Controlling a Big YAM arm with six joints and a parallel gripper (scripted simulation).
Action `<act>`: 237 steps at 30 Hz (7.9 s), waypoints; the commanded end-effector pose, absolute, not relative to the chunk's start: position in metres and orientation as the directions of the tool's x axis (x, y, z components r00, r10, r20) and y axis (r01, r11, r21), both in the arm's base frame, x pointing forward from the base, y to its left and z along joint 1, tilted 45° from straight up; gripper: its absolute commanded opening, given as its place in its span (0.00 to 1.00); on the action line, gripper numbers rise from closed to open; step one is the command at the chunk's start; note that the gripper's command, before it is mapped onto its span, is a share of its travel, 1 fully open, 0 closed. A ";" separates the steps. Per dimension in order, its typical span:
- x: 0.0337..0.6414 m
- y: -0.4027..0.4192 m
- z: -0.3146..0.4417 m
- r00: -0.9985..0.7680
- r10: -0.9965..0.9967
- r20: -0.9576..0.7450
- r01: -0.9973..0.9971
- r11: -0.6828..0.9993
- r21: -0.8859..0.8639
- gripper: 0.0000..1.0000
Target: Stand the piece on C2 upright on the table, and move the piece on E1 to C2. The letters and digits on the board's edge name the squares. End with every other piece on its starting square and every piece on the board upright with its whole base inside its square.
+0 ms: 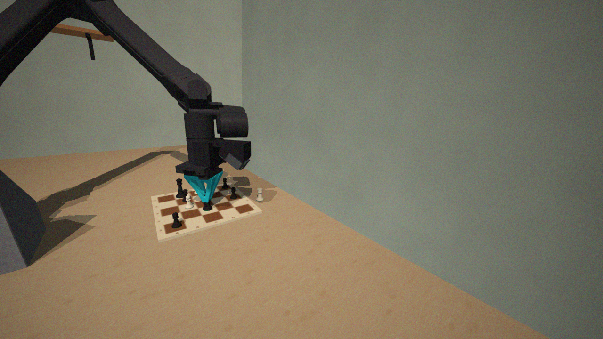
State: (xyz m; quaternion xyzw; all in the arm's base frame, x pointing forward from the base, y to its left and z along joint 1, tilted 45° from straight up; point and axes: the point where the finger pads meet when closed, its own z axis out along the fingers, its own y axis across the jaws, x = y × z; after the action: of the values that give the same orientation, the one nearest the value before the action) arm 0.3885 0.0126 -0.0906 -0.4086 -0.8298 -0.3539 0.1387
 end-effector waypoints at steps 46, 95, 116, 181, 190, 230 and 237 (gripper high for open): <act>0.396 0.016 -0.095 -0.649 0.565 0.510 0.759 0.438 0.481 0.00; 0.397 0.013 -0.095 -0.643 0.570 0.511 0.764 0.432 0.479 0.00; 0.397 0.013 -0.095 -0.643 0.570 0.511 0.764 0.432 0.479 0.00; 0.398 0.015 -0.097 -0.645 0.570 0.509 0.763 0.433 0.481 0.00; 0.398 0.015 -0.097 -0.645 0.570 0.509 0.763 0.433 0.481 0.00; 0.398 0.015 -0.096 -0.645 0.570 0.509 0.763 0.433 0.481 0.36; 0.407 -0.011 -0.075 -0.643 0.596 0.481 0.759 0.415 0.501 0.36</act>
State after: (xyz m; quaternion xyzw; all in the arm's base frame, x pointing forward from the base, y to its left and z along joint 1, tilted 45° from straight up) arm 0.3884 0.0113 -0.0910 -0.4068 -0.8304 -0.3518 0.1454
